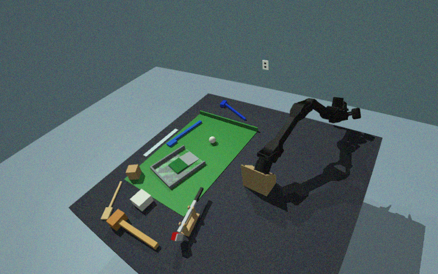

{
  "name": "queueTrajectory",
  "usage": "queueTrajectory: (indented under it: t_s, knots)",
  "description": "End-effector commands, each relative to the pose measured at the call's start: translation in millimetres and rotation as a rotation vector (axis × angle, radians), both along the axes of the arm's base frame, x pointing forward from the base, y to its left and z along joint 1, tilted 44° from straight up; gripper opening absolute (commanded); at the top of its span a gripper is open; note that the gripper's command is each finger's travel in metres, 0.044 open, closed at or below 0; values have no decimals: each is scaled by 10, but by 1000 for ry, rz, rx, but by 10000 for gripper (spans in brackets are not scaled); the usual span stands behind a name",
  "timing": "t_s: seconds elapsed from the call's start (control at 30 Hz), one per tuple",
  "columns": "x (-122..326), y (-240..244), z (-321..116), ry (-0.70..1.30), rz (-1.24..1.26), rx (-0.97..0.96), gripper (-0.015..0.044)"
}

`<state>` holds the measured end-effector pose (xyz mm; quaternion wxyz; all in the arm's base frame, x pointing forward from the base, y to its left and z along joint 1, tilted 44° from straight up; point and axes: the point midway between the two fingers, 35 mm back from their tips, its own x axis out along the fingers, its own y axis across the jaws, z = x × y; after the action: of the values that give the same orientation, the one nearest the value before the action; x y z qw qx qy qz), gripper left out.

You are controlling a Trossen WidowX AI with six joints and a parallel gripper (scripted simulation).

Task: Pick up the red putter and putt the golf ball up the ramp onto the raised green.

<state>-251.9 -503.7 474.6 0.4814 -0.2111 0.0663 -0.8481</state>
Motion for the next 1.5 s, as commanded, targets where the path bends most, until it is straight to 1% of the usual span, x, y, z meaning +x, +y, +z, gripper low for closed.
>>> queueTrajectory:
  t_s: [0.0,0.13,0.43,0.6,0.8,0.97,1.1,1.2,1.3,1.33,1.47]
  knots:
    - [562,-144,32,11,103,9,440]
    - [1109,-248,40,14,203,16,440]
    - [2379,-389,-115,-2,445,66,440]
    - [2475,-292,-164,58,451,114,440]
    - [3315,-194,-458,45,615,205,440]
    - [3898,-54,-662,49,728,268,440]
    - [4486,123,-852,69,839,324,440]
    - [4469,137,-838,49,837,320,440]
    - [4416,178,-797,-12,831,308,440]
    - [4481,204,-828,-25,843,316,440]
    - [4971,363,-1084,-19,927,390,440]
